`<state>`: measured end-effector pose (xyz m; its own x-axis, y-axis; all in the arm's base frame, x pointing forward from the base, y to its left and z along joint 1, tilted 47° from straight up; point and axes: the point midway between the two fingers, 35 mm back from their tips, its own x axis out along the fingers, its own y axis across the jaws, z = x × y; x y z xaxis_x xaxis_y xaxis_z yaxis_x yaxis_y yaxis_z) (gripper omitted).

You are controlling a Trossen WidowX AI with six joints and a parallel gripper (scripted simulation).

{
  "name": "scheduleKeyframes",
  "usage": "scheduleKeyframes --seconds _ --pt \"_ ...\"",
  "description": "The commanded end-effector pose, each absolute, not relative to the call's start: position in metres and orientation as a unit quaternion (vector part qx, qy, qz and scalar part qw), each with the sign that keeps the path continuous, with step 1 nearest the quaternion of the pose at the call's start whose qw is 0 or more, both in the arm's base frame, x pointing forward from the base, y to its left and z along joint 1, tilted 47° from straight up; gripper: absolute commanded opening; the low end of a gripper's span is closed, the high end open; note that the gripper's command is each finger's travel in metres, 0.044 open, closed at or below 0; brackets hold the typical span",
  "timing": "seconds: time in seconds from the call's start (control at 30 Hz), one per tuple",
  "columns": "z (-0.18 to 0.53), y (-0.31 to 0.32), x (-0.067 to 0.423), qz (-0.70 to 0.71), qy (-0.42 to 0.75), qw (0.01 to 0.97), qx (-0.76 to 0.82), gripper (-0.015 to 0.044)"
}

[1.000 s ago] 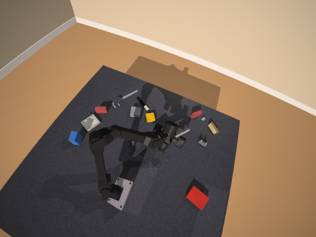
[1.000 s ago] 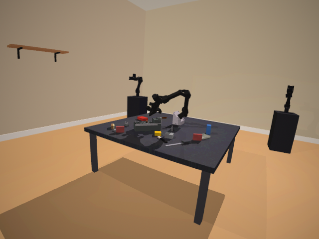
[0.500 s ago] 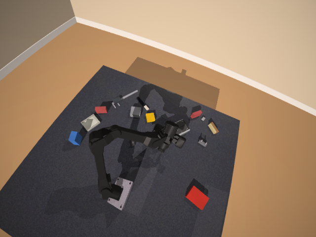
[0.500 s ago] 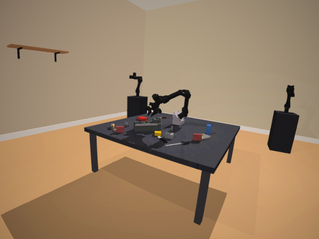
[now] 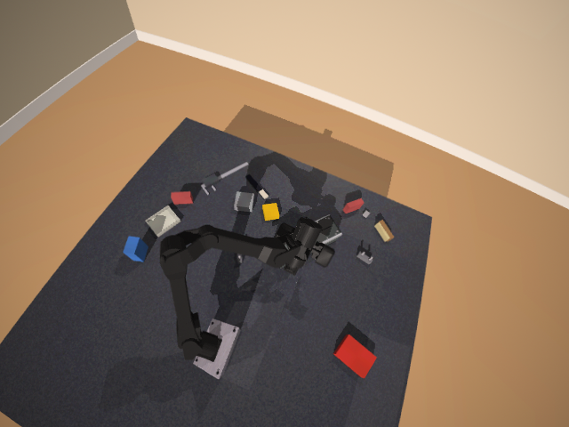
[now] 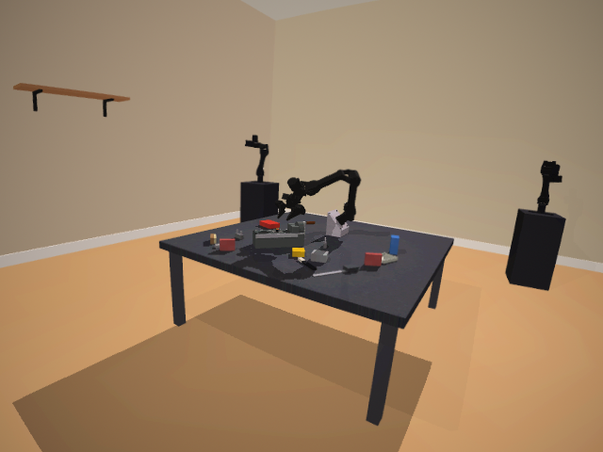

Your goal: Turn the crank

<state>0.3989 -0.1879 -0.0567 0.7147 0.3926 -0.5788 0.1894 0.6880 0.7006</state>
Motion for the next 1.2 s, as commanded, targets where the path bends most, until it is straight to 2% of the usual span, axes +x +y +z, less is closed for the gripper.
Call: scheduleKeyframes --seconds 0.0,0.27,0.93,1.17 --pt "-0.0567 -0.1880 0.3989 0.060 0.373 0.840 0.390 0.0204" --pt "-0.0567 -0.1880 0.3989 0.060 0.373 0.840 0.390 0.0000" --pt "-0.0566 -0.1878 0.3989 0.061 0.373 0.840 0.391 0.0000" --pt "-0.0566 -0.1878 0.3989 0.061 0.373 0.840 0.391 0.0184"
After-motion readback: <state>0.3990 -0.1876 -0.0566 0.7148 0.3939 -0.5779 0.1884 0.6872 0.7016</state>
